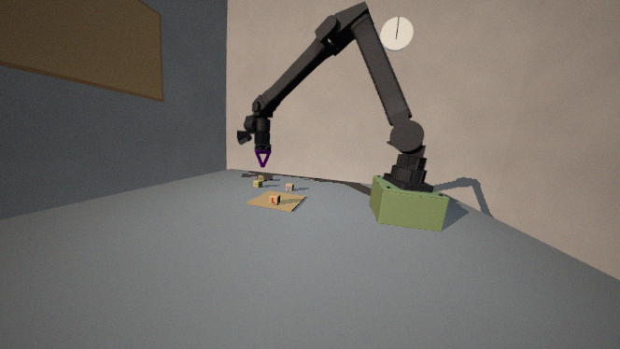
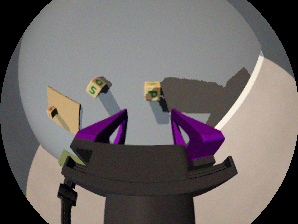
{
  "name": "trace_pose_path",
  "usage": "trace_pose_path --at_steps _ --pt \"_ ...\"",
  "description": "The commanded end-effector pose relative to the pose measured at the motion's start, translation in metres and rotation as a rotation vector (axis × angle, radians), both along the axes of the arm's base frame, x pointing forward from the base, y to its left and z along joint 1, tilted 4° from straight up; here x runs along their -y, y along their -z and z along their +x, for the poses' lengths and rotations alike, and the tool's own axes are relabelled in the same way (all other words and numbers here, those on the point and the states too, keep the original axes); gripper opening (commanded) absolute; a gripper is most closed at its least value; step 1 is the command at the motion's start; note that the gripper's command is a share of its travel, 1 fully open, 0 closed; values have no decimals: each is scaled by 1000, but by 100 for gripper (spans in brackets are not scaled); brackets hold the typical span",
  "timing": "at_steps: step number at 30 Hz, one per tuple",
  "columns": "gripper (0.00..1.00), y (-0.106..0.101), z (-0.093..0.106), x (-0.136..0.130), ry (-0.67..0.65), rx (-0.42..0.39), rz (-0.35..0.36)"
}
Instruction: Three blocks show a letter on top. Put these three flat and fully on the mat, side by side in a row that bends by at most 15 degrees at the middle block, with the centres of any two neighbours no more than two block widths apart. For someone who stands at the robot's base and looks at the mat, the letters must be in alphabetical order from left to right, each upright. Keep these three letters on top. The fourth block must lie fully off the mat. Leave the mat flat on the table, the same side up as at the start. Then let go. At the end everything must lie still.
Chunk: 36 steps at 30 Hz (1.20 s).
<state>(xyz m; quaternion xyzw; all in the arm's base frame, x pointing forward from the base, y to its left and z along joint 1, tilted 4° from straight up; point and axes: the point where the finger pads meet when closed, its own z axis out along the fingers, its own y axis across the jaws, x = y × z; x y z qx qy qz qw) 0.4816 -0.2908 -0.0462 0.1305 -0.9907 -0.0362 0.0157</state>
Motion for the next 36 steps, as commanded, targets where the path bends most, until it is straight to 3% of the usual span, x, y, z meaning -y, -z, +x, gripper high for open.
trace_pose_path --at_steps 1,4,5,8,14,17,19,22,28,32,36 --pt "58 -18 33 15 5 74 -46" --pt "58 -18 34 15 4 77 -47" --pt "58 -38 39 18 3 109 -67" --pt "58 -8 33 14 4 71 -44" --pt "58 11 20 6 5 45 -28" --pt "58 1 18 4 4 59 -36" --pt "58 18 14 2 4 38 -24" --pt "58 25 12 1 5 29 -18" --pt "58 17 16 3 4 51 -31" --pt "58 34 12 0 4 28 -18" --pt "58 20 16 3 4 52 -32"
